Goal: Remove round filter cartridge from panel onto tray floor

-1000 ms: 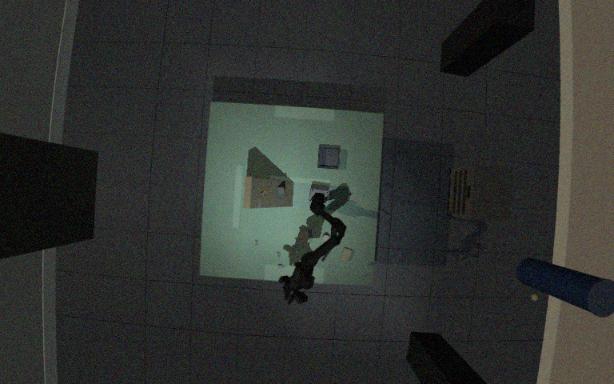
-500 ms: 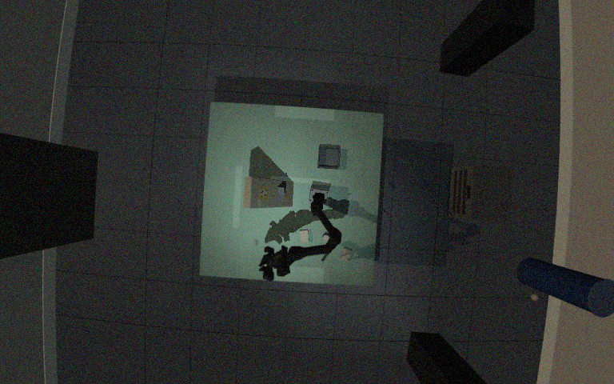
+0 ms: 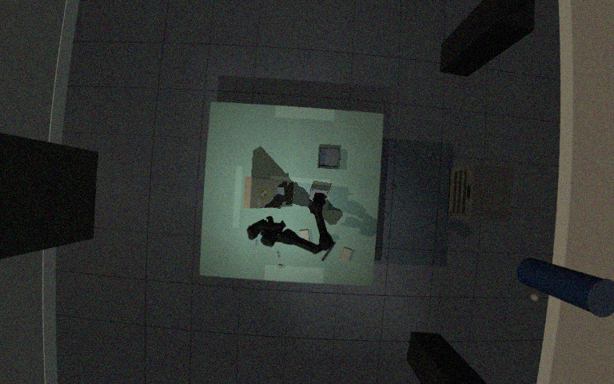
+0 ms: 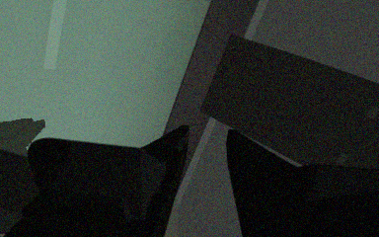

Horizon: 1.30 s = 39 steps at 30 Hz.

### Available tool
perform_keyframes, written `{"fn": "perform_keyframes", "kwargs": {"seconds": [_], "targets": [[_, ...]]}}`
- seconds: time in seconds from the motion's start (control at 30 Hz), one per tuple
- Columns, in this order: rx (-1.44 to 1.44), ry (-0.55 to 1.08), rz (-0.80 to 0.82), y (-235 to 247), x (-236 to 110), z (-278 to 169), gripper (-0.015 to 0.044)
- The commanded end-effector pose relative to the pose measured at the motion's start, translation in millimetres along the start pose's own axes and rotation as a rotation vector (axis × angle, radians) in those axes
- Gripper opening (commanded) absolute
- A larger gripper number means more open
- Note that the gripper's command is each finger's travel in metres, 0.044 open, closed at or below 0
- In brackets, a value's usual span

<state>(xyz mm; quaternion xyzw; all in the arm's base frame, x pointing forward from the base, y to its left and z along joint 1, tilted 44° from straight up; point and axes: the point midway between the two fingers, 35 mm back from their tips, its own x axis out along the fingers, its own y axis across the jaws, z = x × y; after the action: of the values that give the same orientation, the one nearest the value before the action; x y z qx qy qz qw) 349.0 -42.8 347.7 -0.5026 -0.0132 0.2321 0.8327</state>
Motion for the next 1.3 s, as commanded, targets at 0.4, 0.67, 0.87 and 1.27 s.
{"fn": "perform_keyframes", "kwargs": {"seconds": [0.4, 0.67, 0.87, 1.27], "targets": [[0.818, 0.159, 0.106, 99.3, -74.5, -146.3, 0.0117], [0.978, 0.122, 0.094, 121.3, -91.0, -154.6, 0.0117], [0.977, 0.124, 0.096, 122.1, -87.6, -155.4, 0.0117], [0.975, 0.130, 0.103, 125.6, -68.5, -158.7, 0.0117]]}}
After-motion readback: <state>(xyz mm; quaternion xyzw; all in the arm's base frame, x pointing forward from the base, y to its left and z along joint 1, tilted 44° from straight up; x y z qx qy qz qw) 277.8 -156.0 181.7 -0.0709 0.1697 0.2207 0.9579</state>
